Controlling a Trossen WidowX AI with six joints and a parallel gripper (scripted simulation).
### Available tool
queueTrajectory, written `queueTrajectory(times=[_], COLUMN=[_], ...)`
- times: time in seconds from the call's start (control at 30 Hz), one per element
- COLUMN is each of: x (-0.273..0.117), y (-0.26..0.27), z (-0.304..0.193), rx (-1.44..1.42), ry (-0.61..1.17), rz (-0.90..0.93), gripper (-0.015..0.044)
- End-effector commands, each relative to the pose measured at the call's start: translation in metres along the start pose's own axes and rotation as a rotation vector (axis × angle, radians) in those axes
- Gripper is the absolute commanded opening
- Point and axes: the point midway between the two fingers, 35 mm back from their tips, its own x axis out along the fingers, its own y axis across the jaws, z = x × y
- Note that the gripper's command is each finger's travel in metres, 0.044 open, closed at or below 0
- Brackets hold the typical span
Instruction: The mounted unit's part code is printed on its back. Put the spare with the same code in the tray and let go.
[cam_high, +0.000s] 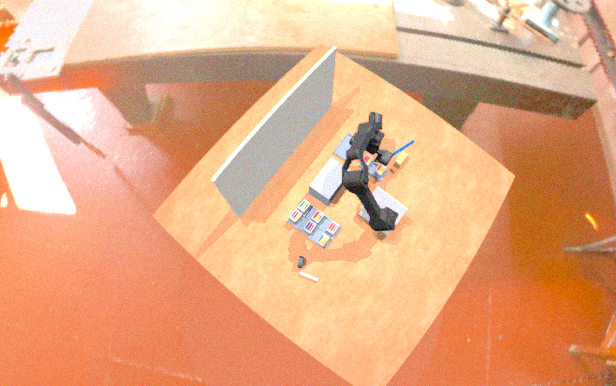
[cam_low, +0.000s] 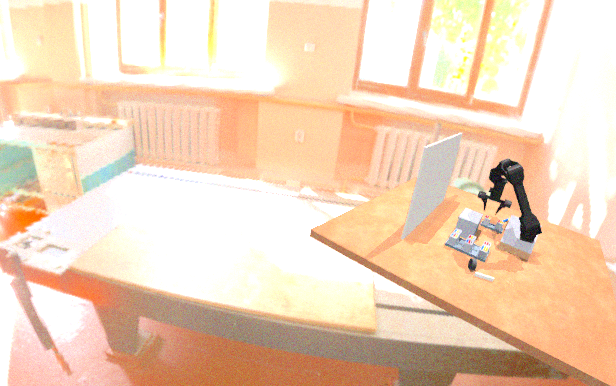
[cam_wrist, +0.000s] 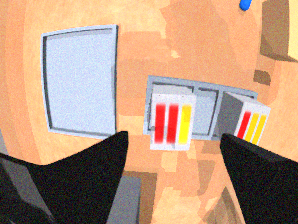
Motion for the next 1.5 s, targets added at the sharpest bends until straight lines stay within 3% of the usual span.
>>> queueTrajectory(times=[0.0, 1.3, 1.47], x=[0.008, 0.063, 0.061], y=[0.000, 0.000, 0.000], z=[0.000, -0.003, -0.003], rx=[0.007, 0.006, 0.000], ry=[0.007, 0.011, 0.007], rz=[0.001, 0.001, -0.002], gripper=[0.0300, 0.0300, 0.0169])
